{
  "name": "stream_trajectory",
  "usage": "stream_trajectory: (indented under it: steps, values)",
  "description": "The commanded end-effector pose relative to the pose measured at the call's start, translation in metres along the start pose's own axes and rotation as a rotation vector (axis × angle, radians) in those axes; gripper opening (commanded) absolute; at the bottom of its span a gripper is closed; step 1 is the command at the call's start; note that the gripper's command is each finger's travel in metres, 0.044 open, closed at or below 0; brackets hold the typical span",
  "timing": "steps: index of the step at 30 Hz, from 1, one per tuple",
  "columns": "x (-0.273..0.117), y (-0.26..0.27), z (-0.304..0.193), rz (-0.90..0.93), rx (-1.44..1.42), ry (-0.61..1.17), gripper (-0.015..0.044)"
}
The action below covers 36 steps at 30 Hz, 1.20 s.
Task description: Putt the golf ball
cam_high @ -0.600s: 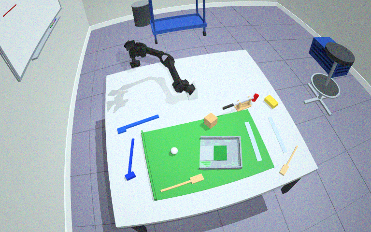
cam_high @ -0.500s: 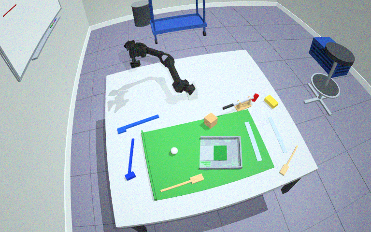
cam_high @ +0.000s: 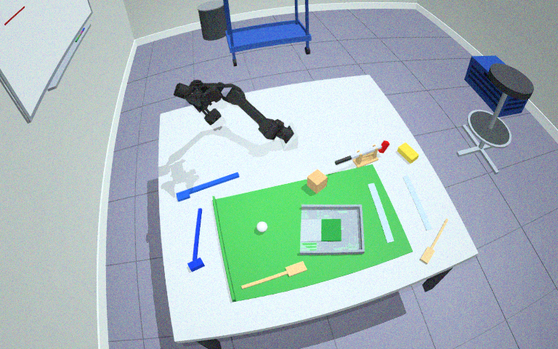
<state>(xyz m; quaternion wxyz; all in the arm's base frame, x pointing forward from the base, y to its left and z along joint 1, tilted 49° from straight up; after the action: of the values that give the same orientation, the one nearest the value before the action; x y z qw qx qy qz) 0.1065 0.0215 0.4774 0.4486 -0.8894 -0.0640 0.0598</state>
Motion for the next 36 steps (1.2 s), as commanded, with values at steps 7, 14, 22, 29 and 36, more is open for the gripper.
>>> stream_trajectory:
  steps: [7, 14, 22, 29, 36]
  values:
    - [0.134, 0.047, 0.048, 0.337, 0.279, -0.284, 0.044]
    - [0.21, 0.092, 0.118, 0.639, 0.396, -0.409, 0.044]
    - [0.262, 0.158, 0.222, 1.015, 0.422, -0.451, 0.044]
    - [0.265, 0.225, 0.318, 1.321, 0.34, -0.411, 0.044]
    - [0.234, 0.3, 0.4, 1.577, 0.168, -0.287, 0.044]
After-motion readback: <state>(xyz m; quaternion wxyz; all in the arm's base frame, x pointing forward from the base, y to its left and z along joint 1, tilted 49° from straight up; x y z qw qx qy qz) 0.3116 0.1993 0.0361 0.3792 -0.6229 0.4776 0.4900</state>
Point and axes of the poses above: the point midway between the two fingers, 35 mm back from their tips, its own x axis out along the fingers, its own y axis across the jaws, z = x × y, the point moved 2 cm from there along -x, back along the fingers, and after that the axes turned 12 degrees about -x, right-handed, at the moved point
